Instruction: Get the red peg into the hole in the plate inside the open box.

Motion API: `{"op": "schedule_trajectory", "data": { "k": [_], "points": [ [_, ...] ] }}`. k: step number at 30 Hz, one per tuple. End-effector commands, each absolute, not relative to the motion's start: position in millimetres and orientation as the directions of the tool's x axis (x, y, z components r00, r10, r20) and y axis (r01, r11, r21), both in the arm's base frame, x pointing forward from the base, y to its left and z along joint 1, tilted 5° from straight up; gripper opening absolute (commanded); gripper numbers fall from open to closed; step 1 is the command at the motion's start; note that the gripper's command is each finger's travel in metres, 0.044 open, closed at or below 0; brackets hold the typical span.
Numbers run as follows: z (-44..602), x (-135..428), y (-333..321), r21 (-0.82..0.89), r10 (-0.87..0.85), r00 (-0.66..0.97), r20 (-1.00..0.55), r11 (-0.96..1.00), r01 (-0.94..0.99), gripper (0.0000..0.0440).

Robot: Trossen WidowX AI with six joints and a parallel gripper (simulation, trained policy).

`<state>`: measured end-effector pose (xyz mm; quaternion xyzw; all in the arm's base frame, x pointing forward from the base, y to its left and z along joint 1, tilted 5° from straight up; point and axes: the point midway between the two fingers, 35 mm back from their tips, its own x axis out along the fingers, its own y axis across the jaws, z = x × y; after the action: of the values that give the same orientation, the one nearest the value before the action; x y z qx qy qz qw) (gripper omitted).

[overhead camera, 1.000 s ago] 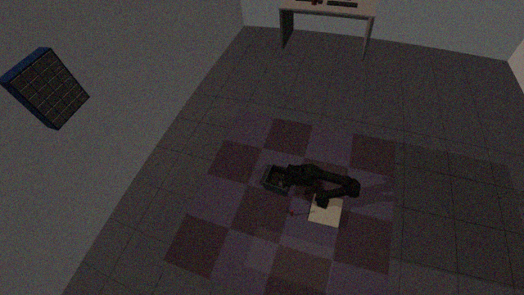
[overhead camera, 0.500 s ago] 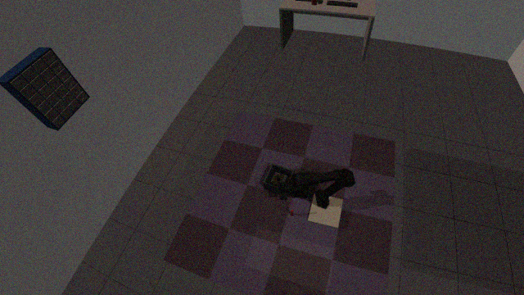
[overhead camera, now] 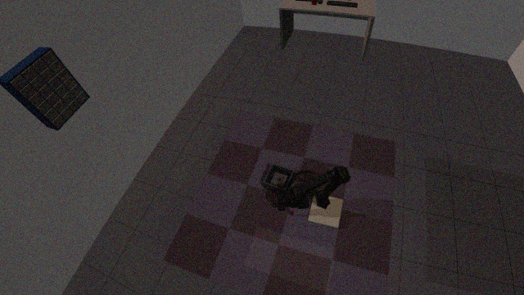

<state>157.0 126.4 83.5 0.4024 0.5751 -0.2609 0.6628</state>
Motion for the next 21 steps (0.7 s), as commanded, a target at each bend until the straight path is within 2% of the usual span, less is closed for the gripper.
{"op": "schedule_trajectory", "data": {
  "k": [1,4,6,21],
  "points": [
    [64,156,134,0.248,0.14,0.205,-0.969,0.534,0.809,0.0436],
    [55,157,138,0.257,0.152,0.208,-0.966,0.521,0.814,0.0423],
    [50,157,139,0.258,0.159,0.205,-0.966,0.509,0.821,0.0388],
    [43,150,140,0.205,0.212,0.113,-0.971,0.489,0.848,0.0009]
  ]
}}
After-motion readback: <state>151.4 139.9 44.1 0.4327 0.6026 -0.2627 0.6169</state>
